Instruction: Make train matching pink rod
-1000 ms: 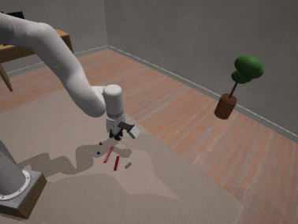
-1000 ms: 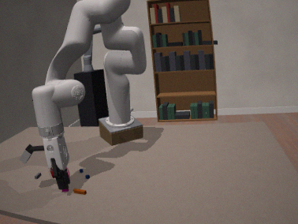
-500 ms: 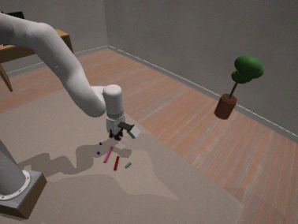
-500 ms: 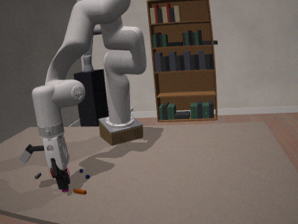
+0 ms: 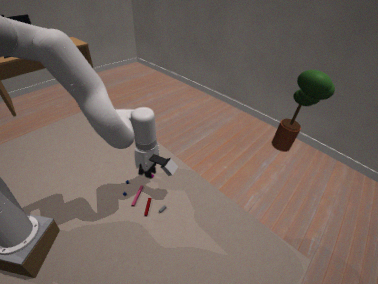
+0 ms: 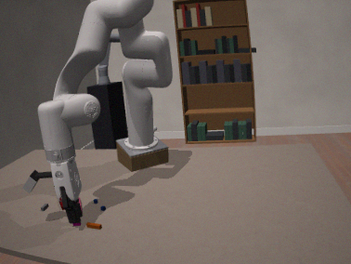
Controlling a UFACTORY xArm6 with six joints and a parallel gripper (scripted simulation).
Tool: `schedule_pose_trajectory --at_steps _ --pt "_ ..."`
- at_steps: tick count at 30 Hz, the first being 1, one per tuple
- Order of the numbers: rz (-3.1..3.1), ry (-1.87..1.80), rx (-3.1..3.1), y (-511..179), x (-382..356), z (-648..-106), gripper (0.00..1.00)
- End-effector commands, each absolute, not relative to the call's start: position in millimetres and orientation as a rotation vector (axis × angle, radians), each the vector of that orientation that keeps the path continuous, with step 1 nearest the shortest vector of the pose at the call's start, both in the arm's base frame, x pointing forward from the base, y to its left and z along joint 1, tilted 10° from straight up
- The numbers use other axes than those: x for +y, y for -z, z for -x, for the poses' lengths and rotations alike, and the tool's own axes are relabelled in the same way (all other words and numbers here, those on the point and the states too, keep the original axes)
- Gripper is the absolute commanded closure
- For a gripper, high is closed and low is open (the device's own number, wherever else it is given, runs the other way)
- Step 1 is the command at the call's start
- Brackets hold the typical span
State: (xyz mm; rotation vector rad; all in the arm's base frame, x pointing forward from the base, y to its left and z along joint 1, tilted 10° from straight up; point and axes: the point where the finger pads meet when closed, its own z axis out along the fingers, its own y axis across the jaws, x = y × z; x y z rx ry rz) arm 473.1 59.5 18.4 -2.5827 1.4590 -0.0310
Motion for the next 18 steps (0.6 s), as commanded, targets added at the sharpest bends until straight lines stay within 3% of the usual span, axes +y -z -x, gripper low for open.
schedule_pose_trajectory --at_steps 1,18 --pt "2.581 0.036 1.458 -19.9 59.5 -474.6 0.76" --pt "2.581 0.036 1.458 -20.1 59.7 -476.2 0.76"
